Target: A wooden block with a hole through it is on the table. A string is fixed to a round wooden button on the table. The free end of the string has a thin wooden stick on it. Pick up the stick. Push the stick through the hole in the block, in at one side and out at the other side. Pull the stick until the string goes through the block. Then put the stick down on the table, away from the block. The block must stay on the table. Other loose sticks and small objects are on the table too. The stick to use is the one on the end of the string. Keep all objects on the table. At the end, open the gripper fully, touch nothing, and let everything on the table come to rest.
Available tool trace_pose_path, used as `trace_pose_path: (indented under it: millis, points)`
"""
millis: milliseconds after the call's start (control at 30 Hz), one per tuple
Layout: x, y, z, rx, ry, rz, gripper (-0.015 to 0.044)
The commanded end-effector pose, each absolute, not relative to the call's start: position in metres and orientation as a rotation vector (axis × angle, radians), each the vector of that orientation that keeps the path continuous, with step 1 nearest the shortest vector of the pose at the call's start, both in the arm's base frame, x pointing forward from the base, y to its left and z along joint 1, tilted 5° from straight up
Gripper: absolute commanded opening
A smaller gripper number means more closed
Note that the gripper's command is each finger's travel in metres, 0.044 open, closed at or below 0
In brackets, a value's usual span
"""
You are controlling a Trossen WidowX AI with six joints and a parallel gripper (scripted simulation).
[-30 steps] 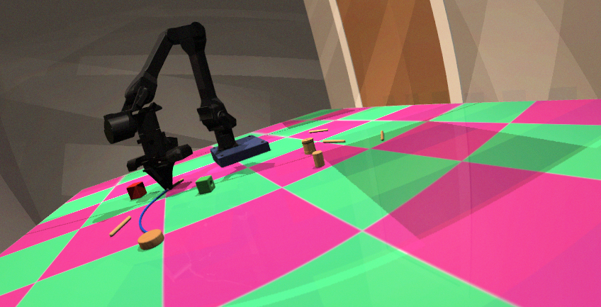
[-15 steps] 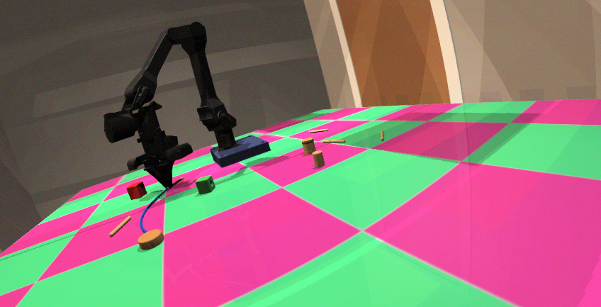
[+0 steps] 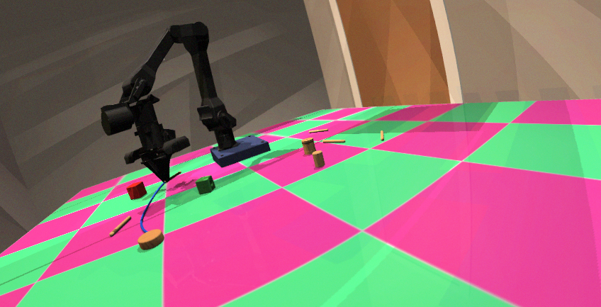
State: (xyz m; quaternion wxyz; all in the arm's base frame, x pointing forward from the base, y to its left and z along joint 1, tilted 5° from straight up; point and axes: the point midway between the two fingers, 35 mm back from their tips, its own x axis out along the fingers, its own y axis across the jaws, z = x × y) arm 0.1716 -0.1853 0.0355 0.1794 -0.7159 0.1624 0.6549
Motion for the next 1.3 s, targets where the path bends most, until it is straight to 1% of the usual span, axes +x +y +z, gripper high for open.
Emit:
trace_pose_path:
  millis: [0, 800, 1100, 1267]
  points:
    - [0.173, -0.187, 0.043, -2.037, 0.459, 1.849, 0.0000]
    - [0.169, -0.186, 0.074, -2.037, 0.460, 1.849, 0.0000]
    - [0.168, -0.185, 0.071, -2.026, 0.461, 1.850, 0.0000]
    - [0.170, -0.186, 0.071, -2.107, 0.352, 1.924, 0.0000]
